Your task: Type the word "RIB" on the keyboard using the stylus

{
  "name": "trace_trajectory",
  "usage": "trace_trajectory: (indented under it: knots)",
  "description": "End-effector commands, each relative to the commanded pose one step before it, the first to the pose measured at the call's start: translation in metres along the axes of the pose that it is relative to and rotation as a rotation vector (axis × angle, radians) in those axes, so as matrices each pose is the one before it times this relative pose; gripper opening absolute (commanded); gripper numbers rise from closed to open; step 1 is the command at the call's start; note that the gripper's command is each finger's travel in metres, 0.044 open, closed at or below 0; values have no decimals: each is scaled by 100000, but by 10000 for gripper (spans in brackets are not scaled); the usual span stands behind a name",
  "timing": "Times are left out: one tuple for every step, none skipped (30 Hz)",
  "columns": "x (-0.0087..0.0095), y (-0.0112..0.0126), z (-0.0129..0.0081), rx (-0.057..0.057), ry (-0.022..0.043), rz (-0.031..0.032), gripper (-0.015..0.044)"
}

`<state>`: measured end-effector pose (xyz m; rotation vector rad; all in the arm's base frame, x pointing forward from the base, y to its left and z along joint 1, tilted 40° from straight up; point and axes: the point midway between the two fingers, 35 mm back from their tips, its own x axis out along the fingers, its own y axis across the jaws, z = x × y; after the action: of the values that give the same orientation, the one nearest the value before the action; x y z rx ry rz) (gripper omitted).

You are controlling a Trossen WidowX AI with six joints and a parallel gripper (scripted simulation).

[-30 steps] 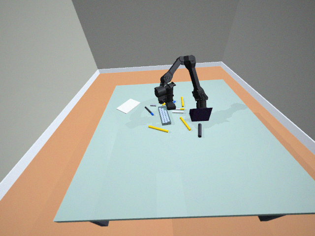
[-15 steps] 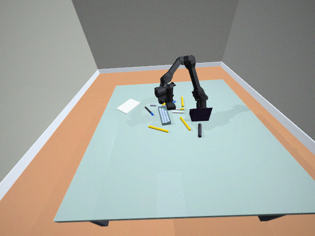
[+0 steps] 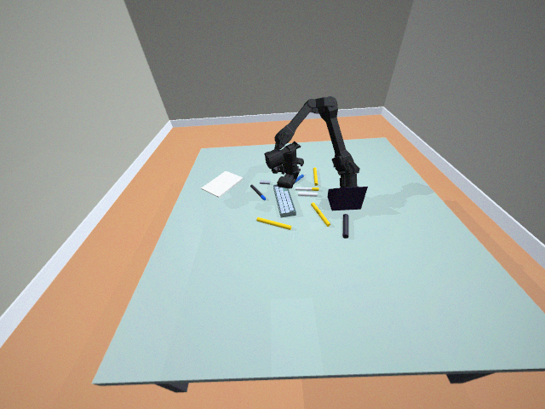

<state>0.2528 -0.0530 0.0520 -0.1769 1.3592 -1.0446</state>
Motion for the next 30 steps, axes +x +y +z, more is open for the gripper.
trace_trajectory:
  knots:
    - [1145, -4014, 1164, 48714, 857, -9438, 150]
    - [338, -684, 549, 11000, -206, -2210, 150]
    - [346, -629, 602, 10963, -407, -2187, 150]
    - [352, -562, 661, 10884, -722, -2143, 150]
    - [359, -492, 709, 10814, -1001, -2061, 150]
    - [364, -412, 755, 10715, -1333, -1929, 150]
    - [354, -249, 841, 10562, -1827, -1680, 150]
    - [367, -175, 853, 10517, -1972, -1511, 150]
    - [379, -101, 857, 10465, -2100, -1328, 150]
    - [390, -27, 855, 10413, -2211, -1133, 150]
    - [398, 49, 846, 10359, -2307, -907, 150]
    - [395, 119, 809, 10035, -2315, -658, 150]
    - [289, 132, 561, 7110, -1676, -341, 150]
    - [294, 164, 549, 7090, -1693, -235, 150]
    - [256, 111, 450, 6160, -1484, -121, 150]
    - [160, 83, 272, 3803, -918, -32, 150]
    - [54, 31, 89, 1266, -306, -3, 150]
    - [0, 0, 0, 0, 0, 0, 150]
    - [0, 0, 0, 0, 0, 0, 150]
    - [0, 0, 0, 0, 0, 0, 150]
    - [0, 0, 0, 0, 0, 0, 150]
    - [0, 0, 0, 0, 0, 0, 150]
    - [-4, -50, -7, -3, 1, -2, 150]
    - [0, 0, 0, 0, 0, 0, 150]
    - [0, 0, 0, 0, 0, 0, 150]
    - [0, 0, 0, 0, 0, 0, 150]
    - [0, 0, 0, 0, 0, 0, 150]
    - [0, 0, 0, 0, 0, 0, 150]
    - [0, 0, 0, 0, 0, 0, 150]
    - [18, 0, -10, 0, -1, 1, 150]
